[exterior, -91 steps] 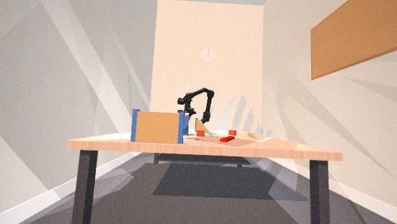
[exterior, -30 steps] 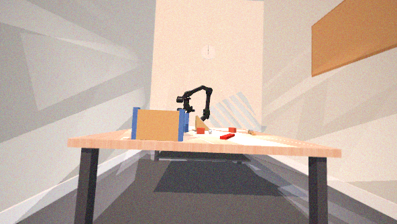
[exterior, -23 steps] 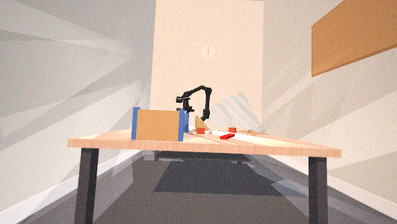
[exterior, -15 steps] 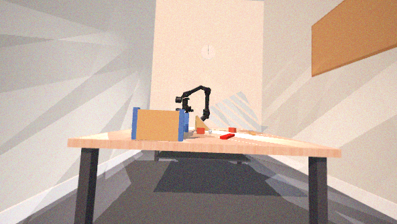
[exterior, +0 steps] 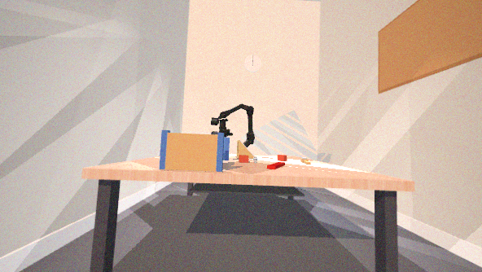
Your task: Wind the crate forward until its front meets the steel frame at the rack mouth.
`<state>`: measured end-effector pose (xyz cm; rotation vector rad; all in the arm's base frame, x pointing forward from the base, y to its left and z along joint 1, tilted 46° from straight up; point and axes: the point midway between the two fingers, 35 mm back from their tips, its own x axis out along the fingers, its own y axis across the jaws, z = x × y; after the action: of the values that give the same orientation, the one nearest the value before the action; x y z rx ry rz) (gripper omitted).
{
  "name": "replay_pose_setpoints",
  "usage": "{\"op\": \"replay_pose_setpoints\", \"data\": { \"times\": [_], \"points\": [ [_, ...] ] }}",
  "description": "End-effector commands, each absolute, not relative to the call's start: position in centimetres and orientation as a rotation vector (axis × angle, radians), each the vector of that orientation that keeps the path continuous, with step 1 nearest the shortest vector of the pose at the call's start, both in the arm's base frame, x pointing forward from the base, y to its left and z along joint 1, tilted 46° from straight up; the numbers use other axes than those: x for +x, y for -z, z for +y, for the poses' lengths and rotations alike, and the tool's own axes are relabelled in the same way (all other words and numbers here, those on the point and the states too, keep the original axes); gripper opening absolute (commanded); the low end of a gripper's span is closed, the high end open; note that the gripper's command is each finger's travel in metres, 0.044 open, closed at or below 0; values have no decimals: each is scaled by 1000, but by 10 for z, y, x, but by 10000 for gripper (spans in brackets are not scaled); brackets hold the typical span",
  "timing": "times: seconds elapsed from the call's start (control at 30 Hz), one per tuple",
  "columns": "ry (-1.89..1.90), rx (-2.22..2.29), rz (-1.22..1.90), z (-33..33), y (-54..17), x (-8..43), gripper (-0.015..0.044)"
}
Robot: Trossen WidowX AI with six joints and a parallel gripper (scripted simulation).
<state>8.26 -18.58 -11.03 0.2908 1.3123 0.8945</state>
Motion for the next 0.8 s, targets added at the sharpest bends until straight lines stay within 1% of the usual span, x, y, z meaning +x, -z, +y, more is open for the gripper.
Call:
{"op": "replay_pose_setpoints", "data": {
  "times": [0.0, 0.77],
  "points": [
    [-896, 278, 1321, -192, 119, 78, 0],
    [-894, 276, 1322, -216, 141, 68, 0]
  ]
}}
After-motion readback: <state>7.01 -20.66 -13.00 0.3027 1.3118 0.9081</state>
